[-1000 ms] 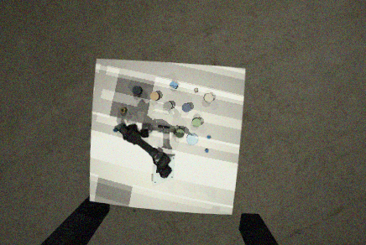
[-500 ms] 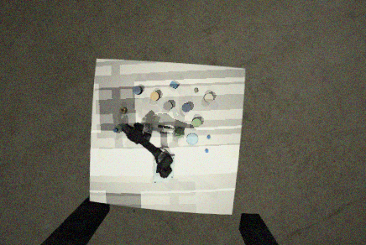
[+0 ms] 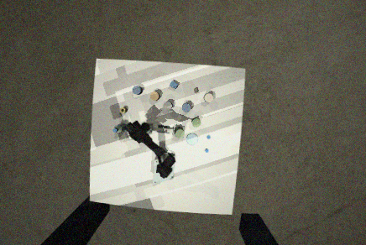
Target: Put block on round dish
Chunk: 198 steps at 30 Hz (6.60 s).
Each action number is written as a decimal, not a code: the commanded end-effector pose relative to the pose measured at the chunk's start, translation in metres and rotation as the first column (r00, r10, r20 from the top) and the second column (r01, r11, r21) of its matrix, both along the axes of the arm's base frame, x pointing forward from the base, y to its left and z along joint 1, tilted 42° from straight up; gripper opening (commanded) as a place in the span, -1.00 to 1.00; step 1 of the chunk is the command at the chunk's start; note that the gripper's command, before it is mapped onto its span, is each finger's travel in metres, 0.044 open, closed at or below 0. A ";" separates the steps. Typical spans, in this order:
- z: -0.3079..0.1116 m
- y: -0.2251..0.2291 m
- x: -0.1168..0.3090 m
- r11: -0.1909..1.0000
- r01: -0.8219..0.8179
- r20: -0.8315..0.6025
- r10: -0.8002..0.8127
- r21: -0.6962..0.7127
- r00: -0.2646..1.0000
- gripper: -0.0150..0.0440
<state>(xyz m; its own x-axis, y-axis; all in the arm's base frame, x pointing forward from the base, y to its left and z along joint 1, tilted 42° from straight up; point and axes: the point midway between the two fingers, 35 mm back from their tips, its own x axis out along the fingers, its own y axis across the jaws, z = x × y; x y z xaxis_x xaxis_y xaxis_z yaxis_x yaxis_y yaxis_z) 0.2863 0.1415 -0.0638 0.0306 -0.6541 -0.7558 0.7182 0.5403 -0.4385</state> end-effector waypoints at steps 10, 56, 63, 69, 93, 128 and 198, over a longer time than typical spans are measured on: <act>0.013 -0.006 0.007 0.984 0.176 0.164 -0.176 0.014 0.971 0.39; -0.026 -0.041 0.009 0.984 0.176 0.165 -0.176 0.012 0.970 -0.08; -0.011 -0.025 0.011 0.984 0.176 0.165 -0.176 0.015 0.971 -0.49; 0.017 0.001 0.010 0.984 0.176 0.163 -0.176 0.016 0.971 -0.49; 0.092 -0.049 0.038 0.980 0.171 0.137 -0.185 0.104 0.973 -0.49; 0.213 -0.309 -0.042 0.986 0.167 0.179 -0.166 0.012 0.970 -0.49; 0.219 -0.323 -0.059 0.984 0.176 0.167 -0.172 -0.013 0.971 1.00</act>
<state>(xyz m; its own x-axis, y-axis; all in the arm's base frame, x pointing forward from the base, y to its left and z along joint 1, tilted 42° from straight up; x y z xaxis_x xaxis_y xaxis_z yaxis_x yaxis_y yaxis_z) 0.2284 -0.1869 0.1462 0.0342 -0.6764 -0.7357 0.8610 0.3937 -0.3220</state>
